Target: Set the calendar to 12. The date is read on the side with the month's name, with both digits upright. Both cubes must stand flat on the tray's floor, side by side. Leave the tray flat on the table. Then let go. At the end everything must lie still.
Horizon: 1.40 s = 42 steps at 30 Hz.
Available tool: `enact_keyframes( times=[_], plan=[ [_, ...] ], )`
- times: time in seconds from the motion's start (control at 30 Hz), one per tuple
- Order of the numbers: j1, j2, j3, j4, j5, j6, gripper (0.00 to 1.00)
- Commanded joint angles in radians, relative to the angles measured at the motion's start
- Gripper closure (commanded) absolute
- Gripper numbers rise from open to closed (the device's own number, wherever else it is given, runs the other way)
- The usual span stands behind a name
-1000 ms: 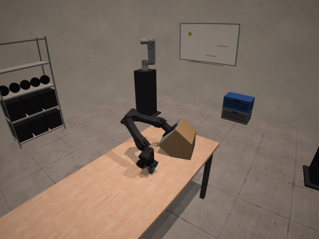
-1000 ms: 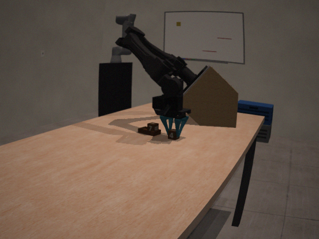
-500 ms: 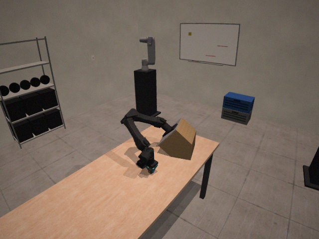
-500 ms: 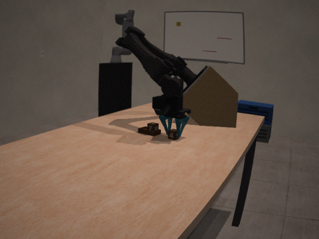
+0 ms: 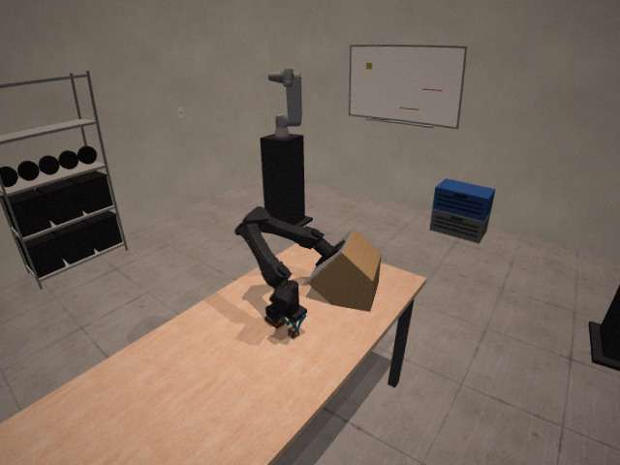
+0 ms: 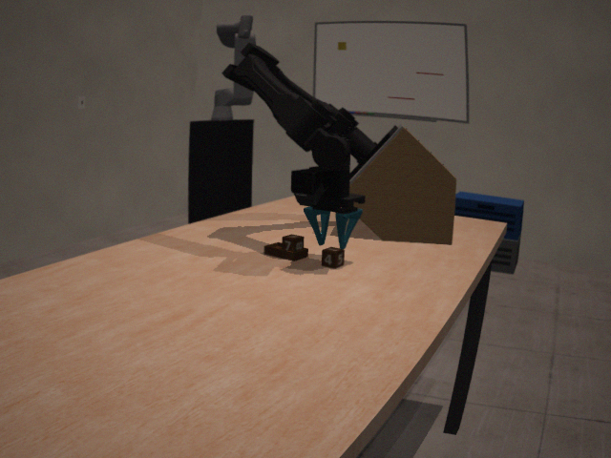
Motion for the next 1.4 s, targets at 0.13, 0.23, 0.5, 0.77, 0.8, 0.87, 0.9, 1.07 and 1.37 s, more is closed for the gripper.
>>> enact_keyframes(
  times=[0.13, 0.23, 0.5, 0.77, 0.8, 0.87, 0.9, 1.07, 1.37],
  plan=[
    [0.099, -0.068, 0.075, -0.199, -0.002, 0.133, 0.53],
    [0.127, -0.068, 0.110, -0.268, -0.007, 0.177, 0.53],
    [0.167, -0.082, 0.145, -0.364, -0.009, 0.238, 0.53],
    [0.167, -0.084, 0.142, -0.363, -0.008, 0.238, 0.00],
    [0.167, -0.084, 0.142, -0.363, -0.008, 0.238, 0.00],
    [0.167, -0.084, 0.142, -0.358, -0.008, 0.238, 0.00],
    [0.167, -0.084, 0.142, -0.357, -0.008, 0.238, 0.00],
    [0.167, -0.084, 0.142, -0.358, -0.008, 0.237, 0.00],
    [0.167, -0.084, 0.142, -0.358, -0.008, 0.237, 0.00]
  ],
)
